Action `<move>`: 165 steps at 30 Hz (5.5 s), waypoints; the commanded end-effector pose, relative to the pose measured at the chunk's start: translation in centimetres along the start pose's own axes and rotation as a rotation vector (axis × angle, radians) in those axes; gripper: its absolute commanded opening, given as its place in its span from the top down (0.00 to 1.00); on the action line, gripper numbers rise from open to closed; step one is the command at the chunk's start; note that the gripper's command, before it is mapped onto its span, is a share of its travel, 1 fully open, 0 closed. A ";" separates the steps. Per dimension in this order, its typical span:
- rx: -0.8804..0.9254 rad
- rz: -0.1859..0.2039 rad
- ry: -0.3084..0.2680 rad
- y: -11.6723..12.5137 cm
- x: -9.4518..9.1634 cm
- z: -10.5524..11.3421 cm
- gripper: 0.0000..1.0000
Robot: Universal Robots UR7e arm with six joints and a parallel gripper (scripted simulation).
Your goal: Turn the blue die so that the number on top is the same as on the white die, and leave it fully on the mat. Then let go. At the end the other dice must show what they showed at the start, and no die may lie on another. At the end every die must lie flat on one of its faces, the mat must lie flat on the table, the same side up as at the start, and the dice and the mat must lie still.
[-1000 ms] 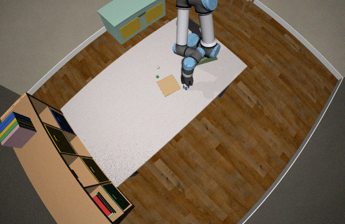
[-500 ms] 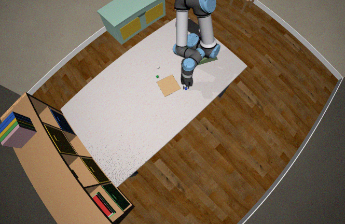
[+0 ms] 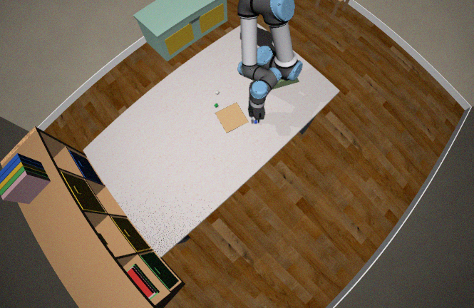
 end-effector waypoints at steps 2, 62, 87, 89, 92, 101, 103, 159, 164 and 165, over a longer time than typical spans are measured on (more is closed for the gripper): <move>0.000 -0.001 -0.002 -0.1 0.1 0.1 0.36; 0.000 -0.001 -0.002 -0.1 0.1 0.1 0.66; 0.000 -0.001 -0.002 -0.1 -2.6 0.1 0.66; 0.000 -0.001 -0.002 -0.1 -3.2 0.1 0.66; 0.000 -0.001 -0.002 -0.1 -3.9 0.1 0.66; 0.000 -0.001 -0.002 -0.1 -6.9 0.1 0.66; 0.000 -0.001 -0.002 -0.1 -7.6 0.1 0.66; 0.326 -0.003 -0.003 1.9 -9.8 -0.5 0.66; 0.421 -0.004 -0.004 2.5 -9.8 -0.6 0.66; 0.455 -0.004 -0.004 2.7 -9.8 -0.6 0.66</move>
Point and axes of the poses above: the point where the finger pads meet when closed, its own x axis out along the fingers, its own y axis across the jaws, z = x × y, the point moved 1 cm from there along -x, back along the fingers, and after that the axes turned 9 degrees about x, right-handed, at the moved point
